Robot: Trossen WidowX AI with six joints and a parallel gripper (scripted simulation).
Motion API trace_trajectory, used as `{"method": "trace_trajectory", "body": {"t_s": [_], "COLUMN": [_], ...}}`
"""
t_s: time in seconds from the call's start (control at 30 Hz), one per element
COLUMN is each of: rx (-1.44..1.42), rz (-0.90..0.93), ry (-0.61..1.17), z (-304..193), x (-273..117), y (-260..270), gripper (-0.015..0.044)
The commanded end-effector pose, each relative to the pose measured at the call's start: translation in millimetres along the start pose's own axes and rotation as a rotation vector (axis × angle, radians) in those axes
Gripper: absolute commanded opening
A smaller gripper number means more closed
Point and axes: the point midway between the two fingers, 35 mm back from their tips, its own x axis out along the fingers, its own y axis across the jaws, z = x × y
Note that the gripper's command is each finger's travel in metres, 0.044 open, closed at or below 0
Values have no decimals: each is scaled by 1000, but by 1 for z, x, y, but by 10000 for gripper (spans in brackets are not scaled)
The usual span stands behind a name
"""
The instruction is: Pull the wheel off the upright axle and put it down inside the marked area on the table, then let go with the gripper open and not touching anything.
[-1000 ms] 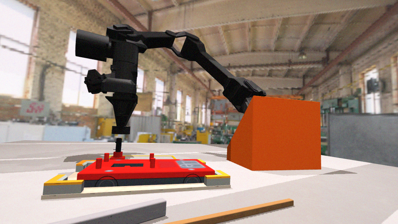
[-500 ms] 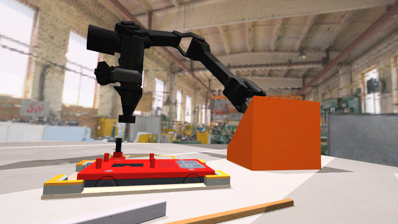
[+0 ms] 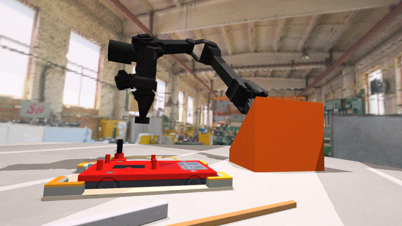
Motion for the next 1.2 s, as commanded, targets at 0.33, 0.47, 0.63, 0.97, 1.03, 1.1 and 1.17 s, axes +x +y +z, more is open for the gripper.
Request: {"method": "trace_trajectory", "body": {"t_s": [0.33,0.47,0.63,0.97,1.03,1.1,1.17], "rx": [-8,-8,-8,-8,-8,0,0], "rz": [-7,-6,-5,-11,-11,-14,-14], "ry": [9,9,9,9,9,9,9], "z": [-13,-12,-10,-14,-14,-12,-12], "x": [21,30,58,106,106,102,102], "y": [-13,-12,-12,-14,-14,-16,-16], "gripper": [0,0,0,0,0,52,105]}}
